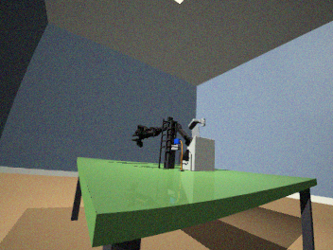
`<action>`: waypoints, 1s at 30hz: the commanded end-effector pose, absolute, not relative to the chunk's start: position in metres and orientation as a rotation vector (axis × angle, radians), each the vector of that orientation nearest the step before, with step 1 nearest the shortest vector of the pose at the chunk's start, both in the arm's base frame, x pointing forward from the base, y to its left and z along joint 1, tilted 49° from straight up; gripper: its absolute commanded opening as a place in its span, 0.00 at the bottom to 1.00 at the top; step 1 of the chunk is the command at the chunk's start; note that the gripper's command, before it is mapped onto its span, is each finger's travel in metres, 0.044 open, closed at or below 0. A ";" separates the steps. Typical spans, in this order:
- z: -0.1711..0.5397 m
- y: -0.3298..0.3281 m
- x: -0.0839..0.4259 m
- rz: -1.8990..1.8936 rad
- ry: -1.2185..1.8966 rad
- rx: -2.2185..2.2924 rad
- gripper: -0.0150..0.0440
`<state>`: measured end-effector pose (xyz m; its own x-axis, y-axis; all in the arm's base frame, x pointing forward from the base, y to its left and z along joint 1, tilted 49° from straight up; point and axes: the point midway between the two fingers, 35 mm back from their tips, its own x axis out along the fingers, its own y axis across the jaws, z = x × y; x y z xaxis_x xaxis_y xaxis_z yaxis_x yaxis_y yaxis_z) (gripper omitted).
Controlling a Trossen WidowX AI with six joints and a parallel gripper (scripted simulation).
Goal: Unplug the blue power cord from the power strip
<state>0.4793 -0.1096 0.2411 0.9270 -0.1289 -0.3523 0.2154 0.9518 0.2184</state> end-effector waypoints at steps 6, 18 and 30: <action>0.203 0.003 0.491 0.026 0.519 0.085 0.53; 0.151 0.145 0.457 0.315 0.719 -0.216 0.53; 0.075 0.214 0.386 0.508 0.988 -0.620 0.53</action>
<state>0.4086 0.2038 0.1031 0.5457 0.1825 -0.8178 -0.5685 0.7977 -0.2013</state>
